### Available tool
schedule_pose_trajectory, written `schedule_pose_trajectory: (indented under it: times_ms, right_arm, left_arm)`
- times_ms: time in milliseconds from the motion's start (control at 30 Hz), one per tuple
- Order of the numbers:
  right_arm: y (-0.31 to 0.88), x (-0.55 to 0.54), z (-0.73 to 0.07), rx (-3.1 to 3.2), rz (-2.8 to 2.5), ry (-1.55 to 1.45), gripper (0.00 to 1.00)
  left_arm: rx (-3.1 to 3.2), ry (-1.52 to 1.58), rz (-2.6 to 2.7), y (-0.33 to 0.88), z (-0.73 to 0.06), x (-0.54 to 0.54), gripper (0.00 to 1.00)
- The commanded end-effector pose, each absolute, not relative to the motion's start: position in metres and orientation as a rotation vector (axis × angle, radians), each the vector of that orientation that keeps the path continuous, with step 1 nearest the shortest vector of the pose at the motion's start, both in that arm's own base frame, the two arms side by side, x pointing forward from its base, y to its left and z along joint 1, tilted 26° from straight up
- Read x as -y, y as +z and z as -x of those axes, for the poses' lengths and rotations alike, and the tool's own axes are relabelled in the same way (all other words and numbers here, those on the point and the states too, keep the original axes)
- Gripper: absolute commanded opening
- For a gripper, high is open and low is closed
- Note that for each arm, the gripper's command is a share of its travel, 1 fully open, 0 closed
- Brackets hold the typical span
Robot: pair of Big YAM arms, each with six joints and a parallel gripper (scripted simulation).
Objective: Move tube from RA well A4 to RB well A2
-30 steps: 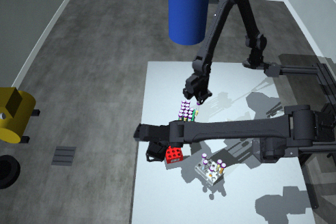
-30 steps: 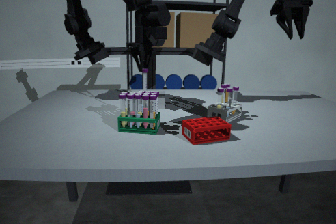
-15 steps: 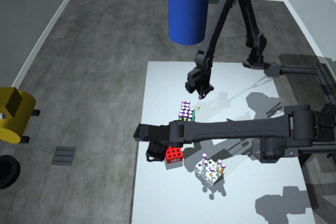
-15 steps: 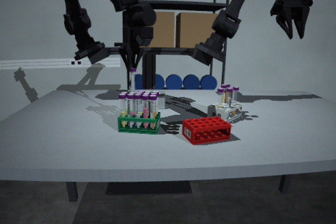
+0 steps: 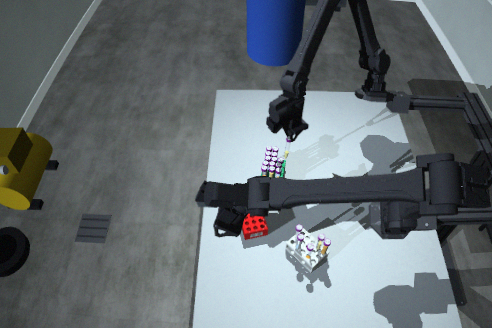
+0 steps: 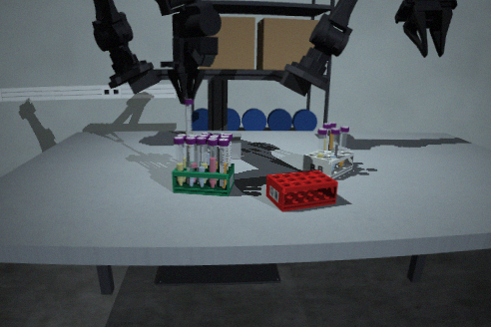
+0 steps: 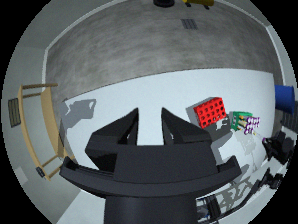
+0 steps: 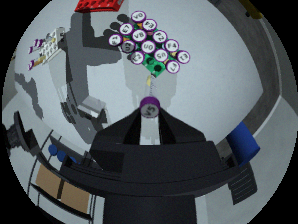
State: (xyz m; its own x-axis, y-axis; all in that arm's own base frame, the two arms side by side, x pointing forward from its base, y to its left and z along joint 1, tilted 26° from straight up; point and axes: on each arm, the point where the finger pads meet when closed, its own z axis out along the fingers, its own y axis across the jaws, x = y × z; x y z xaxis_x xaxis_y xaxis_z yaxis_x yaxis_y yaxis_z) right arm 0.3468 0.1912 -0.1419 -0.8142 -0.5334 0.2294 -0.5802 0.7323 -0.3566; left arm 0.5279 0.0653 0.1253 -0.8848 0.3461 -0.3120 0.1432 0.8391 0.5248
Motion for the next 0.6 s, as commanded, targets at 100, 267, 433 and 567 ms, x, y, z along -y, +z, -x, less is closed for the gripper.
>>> schedule_pose_trajectory:
  times_ms: [100, 267, 433, 567]
  right_arm:
    - [-0.144, -0.193, -0.369, 2.819, -0.912, 0.638, 0.00]
    - [-0.144, -0.191, -0.377, 2.819, -0.911, 0.638, 0.00]
    - [-0.144, -0.190, -0.384, 2.819, -0.911, 0.638, 0.00]
    - [-0.140, -0.193, -0.381, 2.832, -0.919, 0.635, 0.00]
  left_arm:
    - [-2.585, 0.702, -0.352, 0.140, -0.539, -0.064, 0.30]
    - [-2.585, 0.702, -0.352, 0.140, -0.539, -0.064, 0.30]
    - [-2.585, 0.702, -0.352, 0.140, -0.539, -0.064, 0.30]
    - [-2.584, 0.702, -0.352, 0.140, -0.539, -0.064, 0.30]
